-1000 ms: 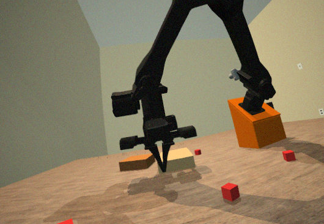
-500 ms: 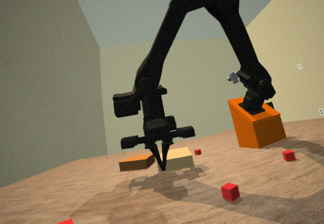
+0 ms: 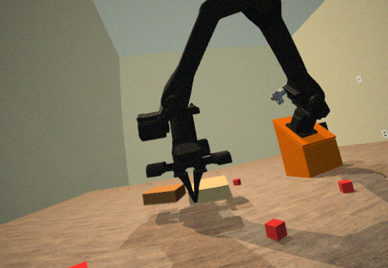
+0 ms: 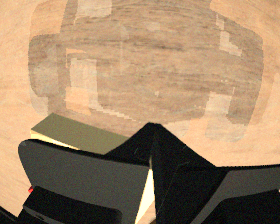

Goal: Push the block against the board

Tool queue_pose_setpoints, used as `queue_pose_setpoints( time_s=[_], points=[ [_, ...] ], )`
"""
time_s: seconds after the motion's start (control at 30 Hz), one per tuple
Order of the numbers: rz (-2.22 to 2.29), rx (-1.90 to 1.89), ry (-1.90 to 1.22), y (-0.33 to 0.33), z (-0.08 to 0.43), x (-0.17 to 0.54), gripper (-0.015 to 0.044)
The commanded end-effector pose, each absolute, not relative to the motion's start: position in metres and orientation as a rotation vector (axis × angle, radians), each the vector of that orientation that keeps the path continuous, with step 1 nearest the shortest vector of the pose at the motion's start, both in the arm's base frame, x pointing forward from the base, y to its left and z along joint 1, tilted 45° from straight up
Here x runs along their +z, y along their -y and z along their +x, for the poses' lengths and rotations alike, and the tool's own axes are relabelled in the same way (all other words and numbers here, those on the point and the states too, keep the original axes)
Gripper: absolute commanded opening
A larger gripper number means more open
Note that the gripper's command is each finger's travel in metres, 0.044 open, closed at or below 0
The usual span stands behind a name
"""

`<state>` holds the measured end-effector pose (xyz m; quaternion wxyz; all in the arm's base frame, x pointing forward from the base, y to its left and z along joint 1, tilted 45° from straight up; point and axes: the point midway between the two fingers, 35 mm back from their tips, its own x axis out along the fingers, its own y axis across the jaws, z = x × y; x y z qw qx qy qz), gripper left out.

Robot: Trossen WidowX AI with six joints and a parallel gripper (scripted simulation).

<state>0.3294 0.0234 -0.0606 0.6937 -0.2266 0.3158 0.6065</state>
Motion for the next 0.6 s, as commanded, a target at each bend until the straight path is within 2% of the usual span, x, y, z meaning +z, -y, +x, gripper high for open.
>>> queue_pose_setpoints(
  time_s=[0.0,0.57],
  points=[
    [-0.511,1.355,-0.71,-0.019,0.328,-0.065,0.0],
    [-0.509,1.355,-0.709,-0.03,0.332,-0.054,0.0]
  ],
)
